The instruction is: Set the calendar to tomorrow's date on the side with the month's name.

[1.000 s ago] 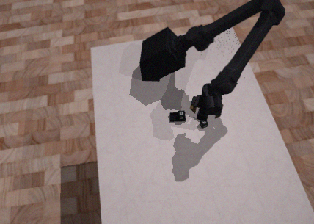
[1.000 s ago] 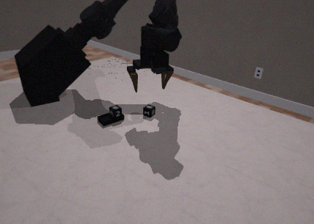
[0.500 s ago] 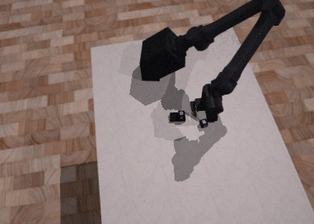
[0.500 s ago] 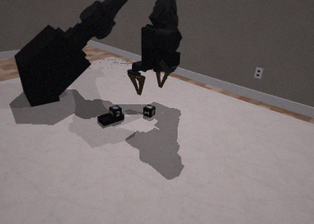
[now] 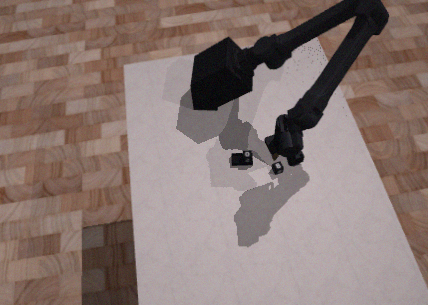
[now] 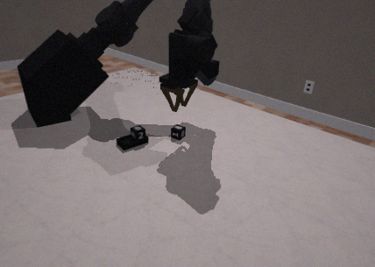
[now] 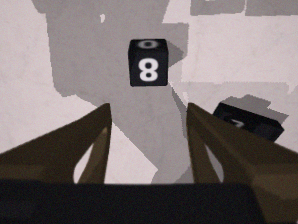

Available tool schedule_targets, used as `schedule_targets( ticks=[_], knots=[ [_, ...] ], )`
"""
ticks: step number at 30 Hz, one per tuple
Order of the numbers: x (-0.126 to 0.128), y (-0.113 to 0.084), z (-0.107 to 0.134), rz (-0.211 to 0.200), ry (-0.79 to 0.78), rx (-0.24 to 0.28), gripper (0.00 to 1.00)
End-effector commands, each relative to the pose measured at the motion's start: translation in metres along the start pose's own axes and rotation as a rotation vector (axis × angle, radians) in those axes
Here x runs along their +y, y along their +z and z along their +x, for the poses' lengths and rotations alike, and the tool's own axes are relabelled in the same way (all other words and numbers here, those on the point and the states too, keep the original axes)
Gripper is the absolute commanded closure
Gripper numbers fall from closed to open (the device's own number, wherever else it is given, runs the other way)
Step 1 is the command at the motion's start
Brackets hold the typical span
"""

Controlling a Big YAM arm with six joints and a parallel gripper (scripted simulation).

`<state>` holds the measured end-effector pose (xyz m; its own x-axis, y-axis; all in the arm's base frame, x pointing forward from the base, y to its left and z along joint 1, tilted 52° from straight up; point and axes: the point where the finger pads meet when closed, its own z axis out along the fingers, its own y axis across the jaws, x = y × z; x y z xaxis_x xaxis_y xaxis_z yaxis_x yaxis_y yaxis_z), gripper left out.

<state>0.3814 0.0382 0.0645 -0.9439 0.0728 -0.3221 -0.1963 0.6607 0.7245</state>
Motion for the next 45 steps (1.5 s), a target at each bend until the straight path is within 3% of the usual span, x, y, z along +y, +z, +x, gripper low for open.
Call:
schedule_targets(
  ticks=[1,45],
  knots=[
    [0.0026,0.005,-0.0019,-0.004,-0.041,0.008,0.53],
    [0.0009,0.0129,0.0009,-0.003,-0.017,0.01,0.53]
  ],
)
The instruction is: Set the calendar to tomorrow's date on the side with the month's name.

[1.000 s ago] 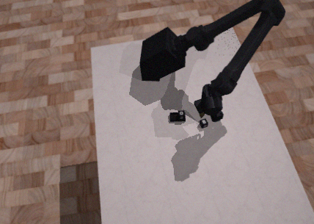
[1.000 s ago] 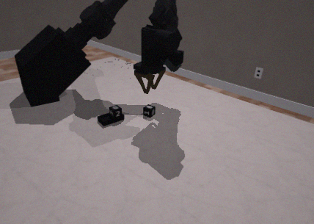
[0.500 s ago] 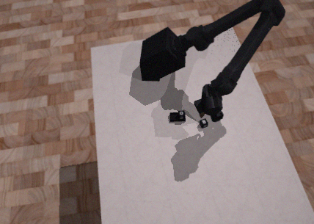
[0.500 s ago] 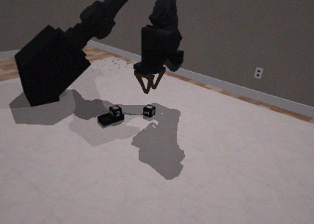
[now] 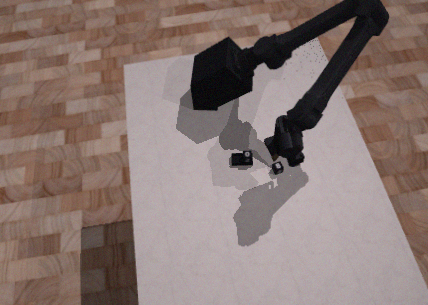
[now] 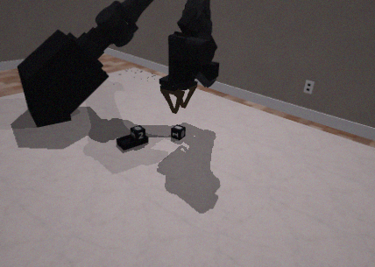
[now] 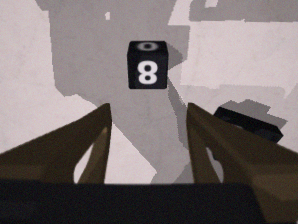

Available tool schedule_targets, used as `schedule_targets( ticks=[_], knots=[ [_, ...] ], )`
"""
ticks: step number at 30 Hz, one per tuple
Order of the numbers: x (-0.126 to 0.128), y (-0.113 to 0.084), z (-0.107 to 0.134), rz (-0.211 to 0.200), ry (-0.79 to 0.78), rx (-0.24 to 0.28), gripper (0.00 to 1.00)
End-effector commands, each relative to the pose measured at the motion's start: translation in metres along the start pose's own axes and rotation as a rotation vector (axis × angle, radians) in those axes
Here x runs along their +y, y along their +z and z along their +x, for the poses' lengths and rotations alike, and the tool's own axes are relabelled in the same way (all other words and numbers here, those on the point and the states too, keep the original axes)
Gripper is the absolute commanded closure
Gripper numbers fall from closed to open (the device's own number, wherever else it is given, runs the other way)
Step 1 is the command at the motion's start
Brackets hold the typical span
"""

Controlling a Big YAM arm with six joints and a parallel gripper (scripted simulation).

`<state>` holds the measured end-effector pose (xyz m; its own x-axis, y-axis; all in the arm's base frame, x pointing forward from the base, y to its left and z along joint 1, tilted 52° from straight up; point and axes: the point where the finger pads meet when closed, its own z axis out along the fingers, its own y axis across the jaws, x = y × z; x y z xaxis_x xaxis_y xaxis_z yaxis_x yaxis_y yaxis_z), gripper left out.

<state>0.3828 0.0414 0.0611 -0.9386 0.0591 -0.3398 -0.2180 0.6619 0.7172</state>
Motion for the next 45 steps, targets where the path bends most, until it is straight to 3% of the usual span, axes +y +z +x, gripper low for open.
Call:
schedule_targets(
  ticks=[1,29,45],
  knots=[
    [0.002,0.009,0.0,-0.002,0.004,0.011,0.53],
    [0.001,0.043,0.003,-0.003,0.008,0.014,0.53],
    [0.001,0.052,0.003,-0.003,0.008,0.014,0.53]
  ],
)
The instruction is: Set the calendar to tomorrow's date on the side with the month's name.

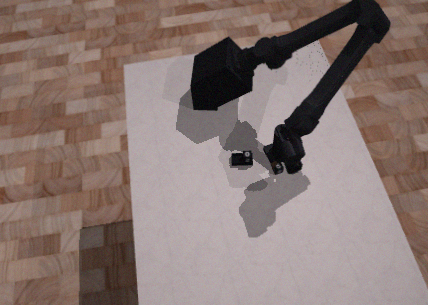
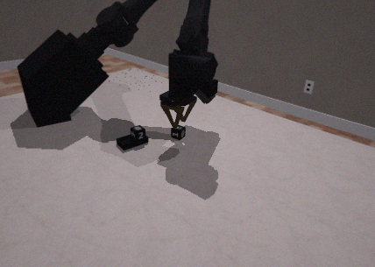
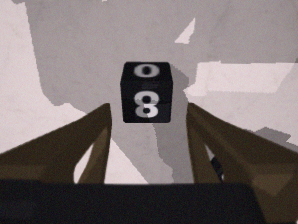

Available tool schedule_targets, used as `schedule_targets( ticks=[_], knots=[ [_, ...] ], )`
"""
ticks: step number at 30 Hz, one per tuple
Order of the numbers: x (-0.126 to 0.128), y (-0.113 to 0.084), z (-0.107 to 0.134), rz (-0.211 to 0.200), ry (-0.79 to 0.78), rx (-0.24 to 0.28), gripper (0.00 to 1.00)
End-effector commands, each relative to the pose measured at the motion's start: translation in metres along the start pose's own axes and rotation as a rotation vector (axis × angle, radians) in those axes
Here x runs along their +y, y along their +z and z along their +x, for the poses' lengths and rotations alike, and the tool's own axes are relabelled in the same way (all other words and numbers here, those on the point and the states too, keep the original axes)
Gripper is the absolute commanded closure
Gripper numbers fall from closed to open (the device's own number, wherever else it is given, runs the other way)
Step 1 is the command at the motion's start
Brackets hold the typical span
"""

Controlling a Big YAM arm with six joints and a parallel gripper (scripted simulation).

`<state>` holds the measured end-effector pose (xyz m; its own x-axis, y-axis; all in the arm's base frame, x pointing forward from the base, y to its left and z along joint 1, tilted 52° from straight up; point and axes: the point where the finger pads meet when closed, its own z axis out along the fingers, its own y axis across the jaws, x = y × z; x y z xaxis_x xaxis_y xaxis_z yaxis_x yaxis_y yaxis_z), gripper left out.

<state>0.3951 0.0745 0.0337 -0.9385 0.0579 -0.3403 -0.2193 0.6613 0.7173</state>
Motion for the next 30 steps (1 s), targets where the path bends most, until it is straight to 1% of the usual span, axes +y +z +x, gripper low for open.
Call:
schedule_targets(
  ticks=[1,30],
  knots=[
    [0.0016,0.0074,0.002,-0.002,0.007,0.012,0.53],
    [0.0029,0.0063,-0.0001,-0.002,0.004,0.01,0.53]
  ],
)
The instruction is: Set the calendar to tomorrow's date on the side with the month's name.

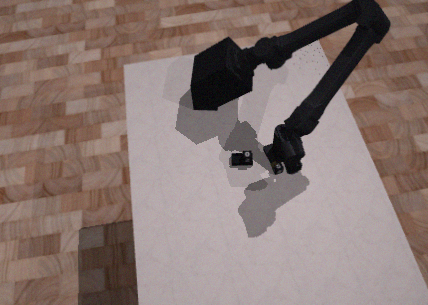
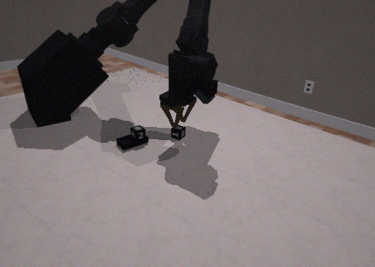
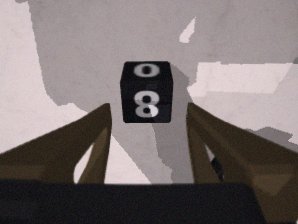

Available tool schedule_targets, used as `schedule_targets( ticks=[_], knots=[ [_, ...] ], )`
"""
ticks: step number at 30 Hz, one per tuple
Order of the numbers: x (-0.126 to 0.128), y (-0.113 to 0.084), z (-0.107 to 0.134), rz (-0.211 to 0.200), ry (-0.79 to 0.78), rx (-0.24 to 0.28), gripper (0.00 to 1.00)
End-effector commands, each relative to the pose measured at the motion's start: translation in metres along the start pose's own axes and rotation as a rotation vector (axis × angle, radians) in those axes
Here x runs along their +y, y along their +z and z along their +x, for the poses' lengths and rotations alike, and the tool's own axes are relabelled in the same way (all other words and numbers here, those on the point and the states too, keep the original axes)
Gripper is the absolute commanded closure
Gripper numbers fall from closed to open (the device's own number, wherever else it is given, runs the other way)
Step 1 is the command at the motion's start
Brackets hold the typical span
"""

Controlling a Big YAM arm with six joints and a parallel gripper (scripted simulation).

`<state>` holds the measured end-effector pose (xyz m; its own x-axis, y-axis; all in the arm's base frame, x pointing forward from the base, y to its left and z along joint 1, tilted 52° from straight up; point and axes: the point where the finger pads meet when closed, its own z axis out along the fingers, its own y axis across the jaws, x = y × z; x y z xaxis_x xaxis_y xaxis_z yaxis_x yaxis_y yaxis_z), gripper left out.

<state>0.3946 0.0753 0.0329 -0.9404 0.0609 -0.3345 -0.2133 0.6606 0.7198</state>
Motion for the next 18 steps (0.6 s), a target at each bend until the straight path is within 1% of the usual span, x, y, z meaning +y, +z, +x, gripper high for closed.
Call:
schedule_targets(
  ticks=[1,18],
  knots=[
    [0.0028,0.0053,-0.0008,-0.002,-0.002,0.008,0.53],
    [0.0056,0.0036,0.0008,-0.001,-0.006,0.005,0.53]
  ],
)
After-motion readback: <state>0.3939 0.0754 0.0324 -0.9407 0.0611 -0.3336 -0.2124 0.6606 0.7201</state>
